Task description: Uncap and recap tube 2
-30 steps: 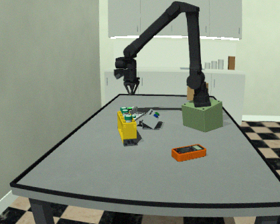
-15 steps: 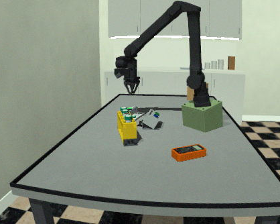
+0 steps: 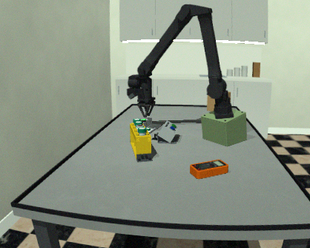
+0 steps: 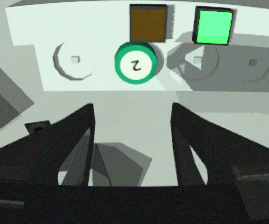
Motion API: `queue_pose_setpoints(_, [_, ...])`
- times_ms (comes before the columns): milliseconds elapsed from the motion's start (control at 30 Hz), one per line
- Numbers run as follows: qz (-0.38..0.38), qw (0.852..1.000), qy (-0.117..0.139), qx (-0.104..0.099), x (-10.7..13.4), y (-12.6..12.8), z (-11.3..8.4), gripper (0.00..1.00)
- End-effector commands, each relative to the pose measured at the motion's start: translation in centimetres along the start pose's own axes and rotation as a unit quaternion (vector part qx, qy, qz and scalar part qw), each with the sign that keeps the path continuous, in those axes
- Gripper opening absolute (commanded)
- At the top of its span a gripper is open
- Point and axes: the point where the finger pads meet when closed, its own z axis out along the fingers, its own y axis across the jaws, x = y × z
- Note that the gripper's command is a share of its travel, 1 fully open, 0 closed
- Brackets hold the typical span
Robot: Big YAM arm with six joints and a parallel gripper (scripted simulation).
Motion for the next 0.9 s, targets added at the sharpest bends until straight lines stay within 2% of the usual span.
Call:
queue_pose_setpoints(0, [0.005,1.0,0.004,0.001,0.1,0.0,2.2,0.47])
queue_pose_setpoints(100, [0.004,1.0,0.004,0.001,0.1,0.1,3.7,0.47])
queue_pose_setpoints(167, [0.004,1.0,0.004,0.001,0.1,0.1,3.7,0.47])
queue_pose_setpoints(200, [0.005,1.0,-0.006,0.001,-1.0,-0.2,3.8,0.47])
queue_pose_setpoints(267, [0.003,1.0,0.004,0.001,0.1,0.1,5.2,0.47])
queue_pose_setpoints(367, [0.003,1.0,0.005,0.001,0.2,0.1,6.7,0.47])
queue_pose_setpoints(500, [0.009,1.0,0.002,0.001,-0.1,-0.6,6.5,0.47])
queue_pose_setpoints(533, [0.002,1.0,-0.009,0.001,-1.0,-0.3,5.5,0.47])
queue_pose_setpoints(667, [0.007,1.0,-0.004,0.002,-0.1,-0.4,6.0,0.47])
queue_pose_setpoints(733, [0.007,1.0,-0.004,0.002,-0.1,-0.4,6.0,0.47])
queue_pose_setpoints(767, [0.007,1.0,-0.009,0.002,-0.9,-0.4,6.0,0.47])
queue_pose_setpoints(867, [0.007,1.0,0.001,0.001,-0.2,-0.4,6.7,0.47])
